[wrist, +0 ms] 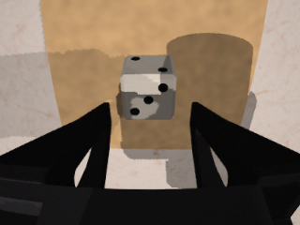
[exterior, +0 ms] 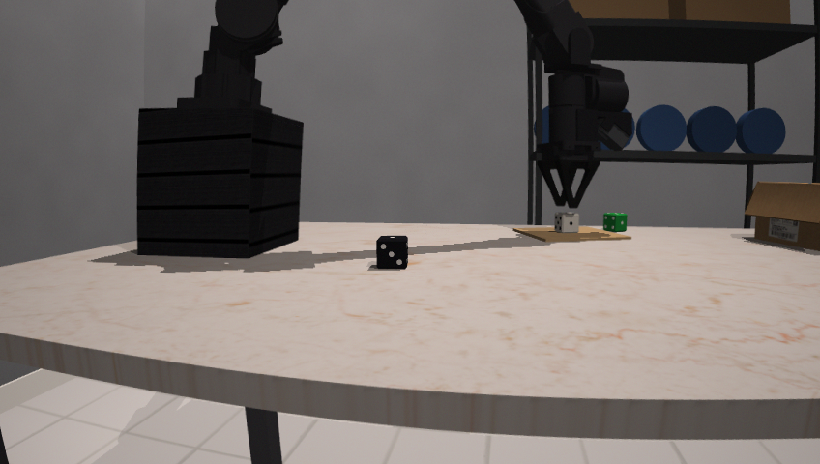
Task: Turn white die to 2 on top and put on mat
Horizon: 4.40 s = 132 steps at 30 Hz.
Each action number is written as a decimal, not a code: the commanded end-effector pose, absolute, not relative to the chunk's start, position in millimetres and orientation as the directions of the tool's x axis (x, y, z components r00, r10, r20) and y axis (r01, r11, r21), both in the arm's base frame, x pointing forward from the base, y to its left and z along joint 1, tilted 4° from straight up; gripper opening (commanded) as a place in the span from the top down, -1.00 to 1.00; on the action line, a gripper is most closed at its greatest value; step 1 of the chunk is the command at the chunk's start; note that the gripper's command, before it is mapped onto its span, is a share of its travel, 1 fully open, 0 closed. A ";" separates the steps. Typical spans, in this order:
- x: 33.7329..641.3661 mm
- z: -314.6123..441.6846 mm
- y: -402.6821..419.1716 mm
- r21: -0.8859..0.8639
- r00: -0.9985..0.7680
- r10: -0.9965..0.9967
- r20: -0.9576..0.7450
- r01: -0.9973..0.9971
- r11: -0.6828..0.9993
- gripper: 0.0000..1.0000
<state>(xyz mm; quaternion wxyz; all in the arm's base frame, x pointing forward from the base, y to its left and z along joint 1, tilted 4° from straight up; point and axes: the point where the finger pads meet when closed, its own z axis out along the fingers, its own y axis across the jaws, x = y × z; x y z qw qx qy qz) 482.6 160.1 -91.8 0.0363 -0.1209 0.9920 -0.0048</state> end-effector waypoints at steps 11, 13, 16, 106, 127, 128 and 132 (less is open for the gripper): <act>476.7 -99.8 166.5 -0.020 -0.967 -0.247 -0.063 -0.246 0.969 0.11; 476.7 -99.8 166.5 -0.020 -0.967 -0.247 -0.063 -0.246 0.969 0.11; 476.7 -99.8 166.5 -0.020 -0.967 -0.247 -0.063 -0.246 0.969 0.11; 495.4 -90.5 172.9 -0.019 -0.965 -0.249 -0.081 -0.249 0.968 0.11; 501.4 -96.2 174.3 -0.017 -0.963 -0.249 -0.105 -0.248 0.969 0.11; 501.5 -98.0 174.1 -0.017 -0.963 -0.249 -0.105 -0.248 0.969 0.11; 502.0 -106.6 173.1 -0.017 -0.963 -0.249 -0.104 -0.248 0.969 0.11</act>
